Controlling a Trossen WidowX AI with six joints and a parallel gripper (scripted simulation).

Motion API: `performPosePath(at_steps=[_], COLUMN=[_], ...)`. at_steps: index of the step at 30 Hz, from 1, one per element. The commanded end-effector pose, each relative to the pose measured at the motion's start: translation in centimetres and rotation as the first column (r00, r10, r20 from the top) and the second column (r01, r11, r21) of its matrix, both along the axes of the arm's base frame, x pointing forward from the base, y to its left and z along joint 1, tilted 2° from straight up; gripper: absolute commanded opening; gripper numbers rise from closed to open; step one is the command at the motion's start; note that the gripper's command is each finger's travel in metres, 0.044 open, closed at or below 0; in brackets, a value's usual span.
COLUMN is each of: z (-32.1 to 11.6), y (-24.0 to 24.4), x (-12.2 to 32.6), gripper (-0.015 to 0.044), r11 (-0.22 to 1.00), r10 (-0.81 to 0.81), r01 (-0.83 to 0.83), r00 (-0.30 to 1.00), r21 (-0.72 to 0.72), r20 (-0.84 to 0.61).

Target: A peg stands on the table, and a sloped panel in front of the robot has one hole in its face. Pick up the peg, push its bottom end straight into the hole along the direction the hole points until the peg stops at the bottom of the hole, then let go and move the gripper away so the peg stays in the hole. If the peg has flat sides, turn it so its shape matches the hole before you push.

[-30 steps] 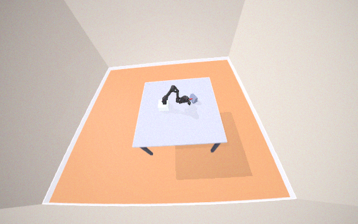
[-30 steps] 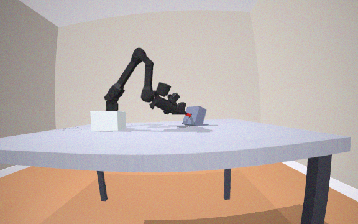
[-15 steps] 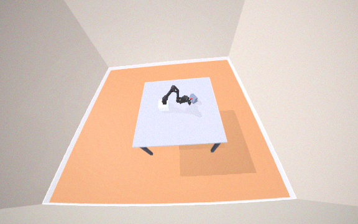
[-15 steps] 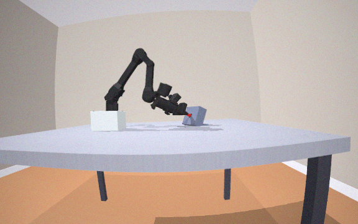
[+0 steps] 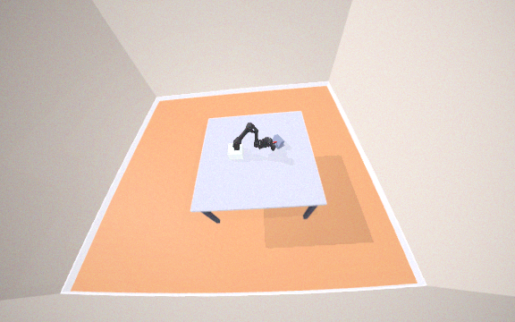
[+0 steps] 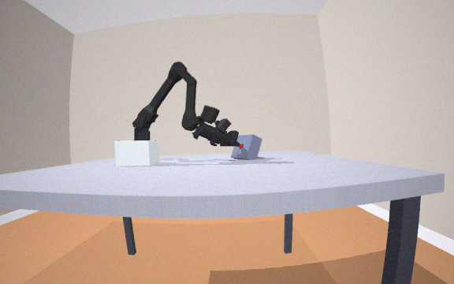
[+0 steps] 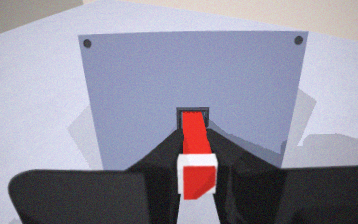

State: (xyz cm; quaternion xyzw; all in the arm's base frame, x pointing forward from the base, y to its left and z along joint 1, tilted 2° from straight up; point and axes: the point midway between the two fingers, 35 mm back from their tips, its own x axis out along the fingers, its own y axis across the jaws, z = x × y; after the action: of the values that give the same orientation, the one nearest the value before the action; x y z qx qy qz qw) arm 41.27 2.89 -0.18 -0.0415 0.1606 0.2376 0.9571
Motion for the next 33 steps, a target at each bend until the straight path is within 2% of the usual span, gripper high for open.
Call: performPosePath(at_steps=[1, 11, 27, 28, 33], z=[0.0, 0.0, 0.1, 0.1, 0.4], y=[-0.1, 0.0, -0.1, -0.2, -0.7], x=[0.2, 0.1, -0.1, -0.2, -0.8], gripper=[0.0000, 0.0000, 0.0420, 0.0440, 0.0440], r11=[1.000, 1.000, 1.000, 1.000, 1.000], r10=[-0.006, 0.000, 0.000, 0.000, -0.001], r01=[0.006, 0.000, 0.000, 0.000, 0.001], r00=[1.000, 1.000, 1.000, 1.000, 1.000], r21=[0.000, 0.000, 0.000, -0.001, -0.002], r20=[-0.001, 0.001, 0.000, 0.000, -0.001])
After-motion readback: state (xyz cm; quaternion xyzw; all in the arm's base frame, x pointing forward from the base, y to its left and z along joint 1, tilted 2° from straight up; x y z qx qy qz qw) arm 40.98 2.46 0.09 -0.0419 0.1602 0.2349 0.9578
